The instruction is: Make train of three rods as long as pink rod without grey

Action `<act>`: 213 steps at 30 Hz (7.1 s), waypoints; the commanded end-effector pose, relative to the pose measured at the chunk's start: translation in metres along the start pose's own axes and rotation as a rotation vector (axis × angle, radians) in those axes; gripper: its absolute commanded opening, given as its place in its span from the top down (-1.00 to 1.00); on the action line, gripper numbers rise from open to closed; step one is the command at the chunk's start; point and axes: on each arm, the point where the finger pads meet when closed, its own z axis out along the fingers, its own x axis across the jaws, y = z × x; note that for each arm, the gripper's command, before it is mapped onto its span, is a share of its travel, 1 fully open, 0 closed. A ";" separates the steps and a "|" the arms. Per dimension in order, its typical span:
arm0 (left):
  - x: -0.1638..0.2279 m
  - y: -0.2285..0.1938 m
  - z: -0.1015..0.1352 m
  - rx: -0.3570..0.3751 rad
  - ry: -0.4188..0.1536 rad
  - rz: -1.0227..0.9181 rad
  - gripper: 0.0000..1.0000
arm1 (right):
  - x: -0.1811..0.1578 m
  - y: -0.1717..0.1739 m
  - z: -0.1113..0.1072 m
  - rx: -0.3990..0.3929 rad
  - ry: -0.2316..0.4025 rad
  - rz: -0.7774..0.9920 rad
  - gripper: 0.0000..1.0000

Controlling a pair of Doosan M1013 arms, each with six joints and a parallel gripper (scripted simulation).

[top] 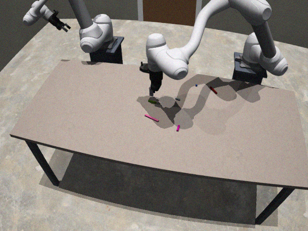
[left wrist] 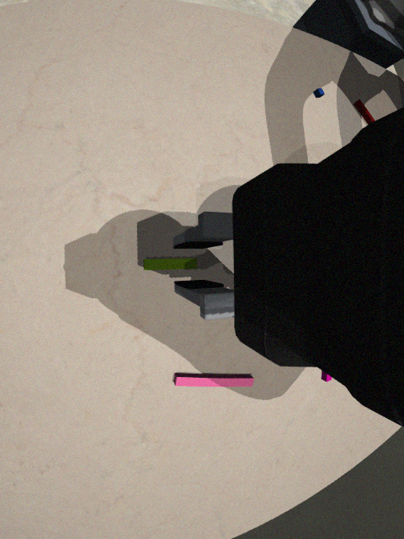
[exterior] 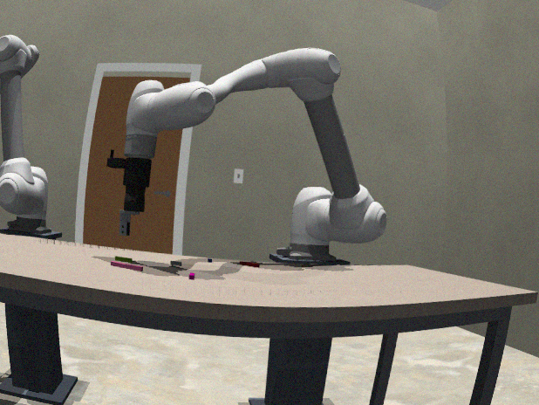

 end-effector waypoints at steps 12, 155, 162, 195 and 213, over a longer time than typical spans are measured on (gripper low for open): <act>0.000 0.000 0.009 0.000 -0.002 0.000 -0.07 | 0.000 0.000 -0.001 -0.001 0.000 0.000 -1.00; 0.000 -0.001 0.065 0.000 -0.002 0.000 0.52 | 0.000 0.000 -0.001 -0.001 0.000 0.000 -1.00; 0.000 -0.001 0.065 0.000 -0.002 0.000 0.52 | 0.000 0.000 -0.001 -0.001 0.000 0.000 -1.00; 0.000 -0.001 -0.035 0.000 -0.002 0.000 0.52 | 0.000 0.000 -0.001 -0.001 0.000 0.000 -1.00; -0.029 0.020 -0.035 0.000 -0.002 0.208 0.52 | 0.000 0.000 -0.001 -0.001 0.000 0.000 -1.00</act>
